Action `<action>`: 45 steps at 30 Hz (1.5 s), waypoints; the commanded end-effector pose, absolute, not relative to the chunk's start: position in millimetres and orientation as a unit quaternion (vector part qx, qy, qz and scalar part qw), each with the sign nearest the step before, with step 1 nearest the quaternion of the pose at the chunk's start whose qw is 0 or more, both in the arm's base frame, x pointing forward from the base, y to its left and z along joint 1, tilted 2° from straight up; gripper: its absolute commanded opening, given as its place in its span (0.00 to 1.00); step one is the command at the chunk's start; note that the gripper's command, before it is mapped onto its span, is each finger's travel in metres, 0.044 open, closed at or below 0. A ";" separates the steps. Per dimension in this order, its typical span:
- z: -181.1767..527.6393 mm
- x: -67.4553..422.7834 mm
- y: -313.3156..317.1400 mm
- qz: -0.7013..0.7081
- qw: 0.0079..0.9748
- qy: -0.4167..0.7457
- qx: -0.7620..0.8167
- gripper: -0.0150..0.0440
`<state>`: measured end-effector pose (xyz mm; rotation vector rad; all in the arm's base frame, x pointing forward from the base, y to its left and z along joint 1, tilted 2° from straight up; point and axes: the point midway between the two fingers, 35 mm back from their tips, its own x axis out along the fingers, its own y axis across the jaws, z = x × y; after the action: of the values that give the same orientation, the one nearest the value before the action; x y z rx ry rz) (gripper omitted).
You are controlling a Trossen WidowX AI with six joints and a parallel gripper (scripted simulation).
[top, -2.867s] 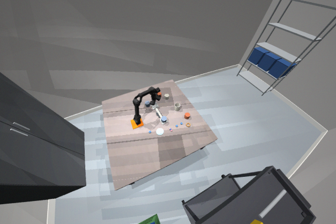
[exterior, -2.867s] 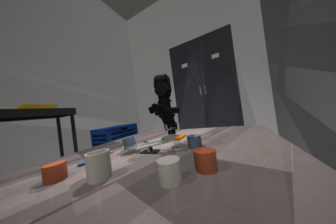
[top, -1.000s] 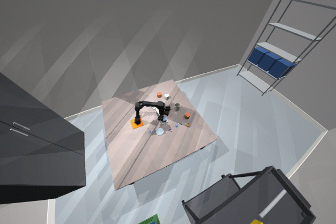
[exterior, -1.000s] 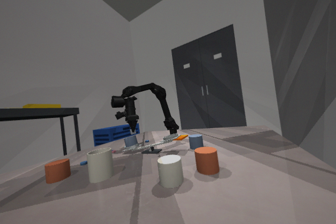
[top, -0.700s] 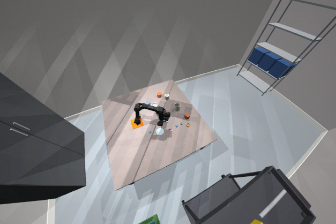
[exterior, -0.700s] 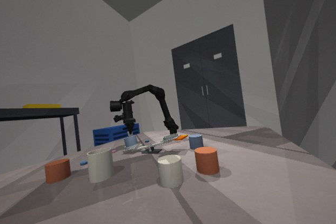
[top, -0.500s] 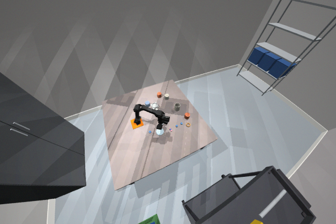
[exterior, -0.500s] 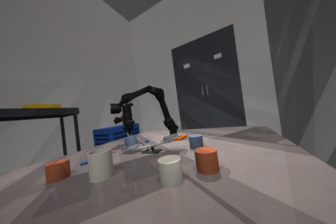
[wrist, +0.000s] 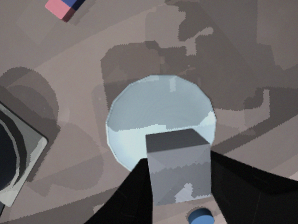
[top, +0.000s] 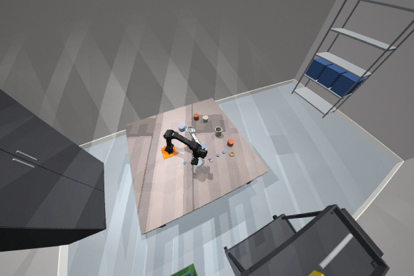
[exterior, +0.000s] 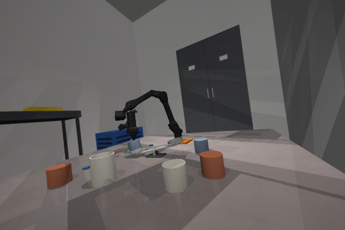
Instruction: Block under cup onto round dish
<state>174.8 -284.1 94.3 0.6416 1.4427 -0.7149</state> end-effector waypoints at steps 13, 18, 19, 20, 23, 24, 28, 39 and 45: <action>57.5 171.5 -282.3 -0.310 0.643 0.641 0.283 0.25; 49.3 171.4 -282.6 -0.310 0.642 0.641 0.283 0.25; 47.7 171.3 -282.6 -0.310 0.642 0.641 0.283 0.25; 46.0 171.3 -282.6 -0.310 0.642 0.641 0.283 0.25; 42.3 171.2 -282.6 -0.310 0.642 0.641 0.283 0.25; 42.0 171.1 -282.6 -0.310 0.642 0.641 0.283 0.25; 47.9 172.9 -284.7 -0.313 0.645 0.637 0.284 0.43; 47.9 172.9 -284.7 -0.313 0.645 0.637 0.284 0.92; 101.8 172.3 -281.0 -0.310 0.643 0.641 0.283 1.00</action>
<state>170.7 -279.4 72.8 0.6609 1.4792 -0.6980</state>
